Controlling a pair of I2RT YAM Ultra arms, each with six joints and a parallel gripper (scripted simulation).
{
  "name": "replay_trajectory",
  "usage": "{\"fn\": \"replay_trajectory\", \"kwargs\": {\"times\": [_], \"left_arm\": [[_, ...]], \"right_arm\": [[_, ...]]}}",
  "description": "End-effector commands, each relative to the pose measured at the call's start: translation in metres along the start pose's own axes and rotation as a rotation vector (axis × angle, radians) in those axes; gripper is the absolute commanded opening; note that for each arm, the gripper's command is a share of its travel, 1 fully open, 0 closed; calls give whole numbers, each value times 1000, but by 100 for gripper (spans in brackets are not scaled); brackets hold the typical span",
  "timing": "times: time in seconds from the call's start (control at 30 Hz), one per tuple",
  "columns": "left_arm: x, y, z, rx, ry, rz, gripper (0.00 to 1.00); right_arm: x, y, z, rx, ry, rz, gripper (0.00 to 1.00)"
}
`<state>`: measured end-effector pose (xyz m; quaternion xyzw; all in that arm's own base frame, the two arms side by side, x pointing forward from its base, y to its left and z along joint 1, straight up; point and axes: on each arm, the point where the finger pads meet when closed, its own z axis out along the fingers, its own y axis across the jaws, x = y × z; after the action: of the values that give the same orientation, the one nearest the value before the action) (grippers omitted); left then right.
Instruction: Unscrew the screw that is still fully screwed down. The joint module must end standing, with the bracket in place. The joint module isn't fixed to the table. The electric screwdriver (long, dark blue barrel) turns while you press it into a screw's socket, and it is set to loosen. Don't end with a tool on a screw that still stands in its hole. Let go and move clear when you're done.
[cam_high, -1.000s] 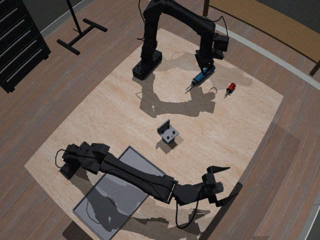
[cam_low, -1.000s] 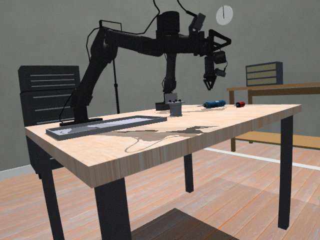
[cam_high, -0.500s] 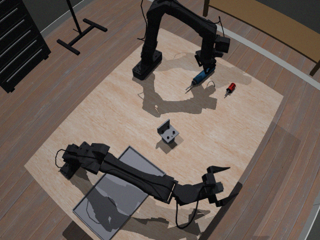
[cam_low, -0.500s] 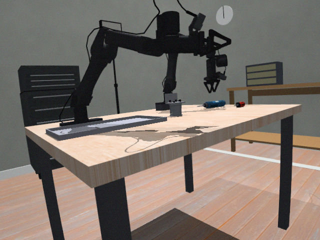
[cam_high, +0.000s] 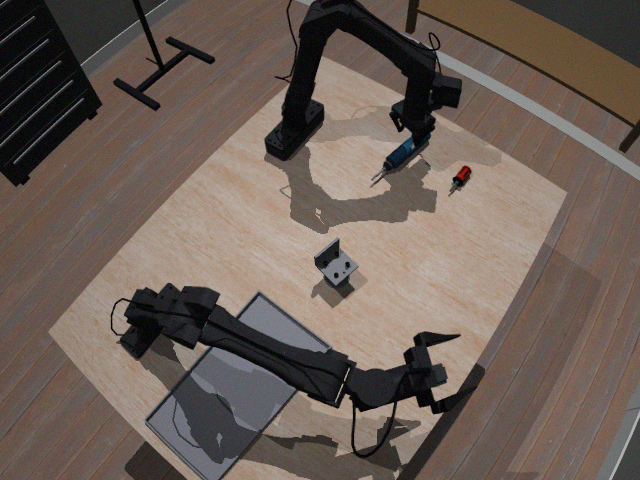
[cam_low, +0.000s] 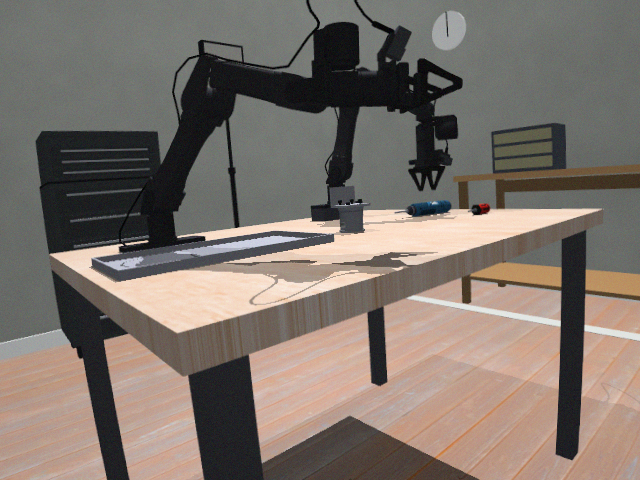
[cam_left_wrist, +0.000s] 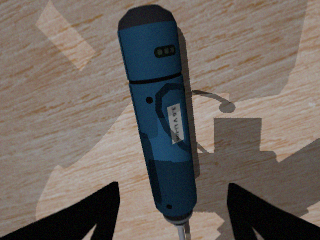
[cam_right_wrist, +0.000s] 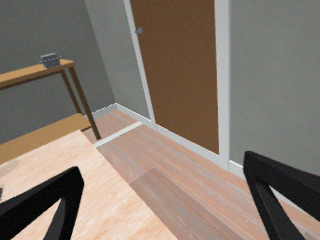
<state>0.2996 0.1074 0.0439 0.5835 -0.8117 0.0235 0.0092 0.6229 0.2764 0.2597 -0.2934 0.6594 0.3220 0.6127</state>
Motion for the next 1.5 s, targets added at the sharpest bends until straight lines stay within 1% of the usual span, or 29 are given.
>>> {"fn": "replay_trajectory", "kwargs": {"times": [0.0, 0.07, 0.13, 0.77, 0.8, 1.33, 1.37, 1.47], "left_arm": [[-14, 8, 8, -28, -44, -127, 65], [-19, 5, 6, -22, -57, -150, 65], [-19, 0, -5, 6, -78, -139, 65], [-20, 0, -5, 4, -87, -148, 65], [-16, 4, 1, -17, -61, -146, 65], [-16, 4, 1, -17, -61, -146, 65], [-16, 4, 1, -17, -61, -146, 65], [-16, 4, 1, -17, -61, -146, 65]], "right_arm": [[-7, 1, -1, 0, -11, -8, 100], [-7, 1, -1, 0, -11, -8, 100], [-7, 1, -1, 0, -11, -8, 100], [-7, 1, -1, 0, -11, -8, 100], [-7, 1, -1, 0, -8, -6, 93], [-8, 1, -1, 0, -12, -9, 93], [-8, 1, -1, 0, -12, -9, 86], [-8, 1, -1, 0, -12, -9, 86]]}}
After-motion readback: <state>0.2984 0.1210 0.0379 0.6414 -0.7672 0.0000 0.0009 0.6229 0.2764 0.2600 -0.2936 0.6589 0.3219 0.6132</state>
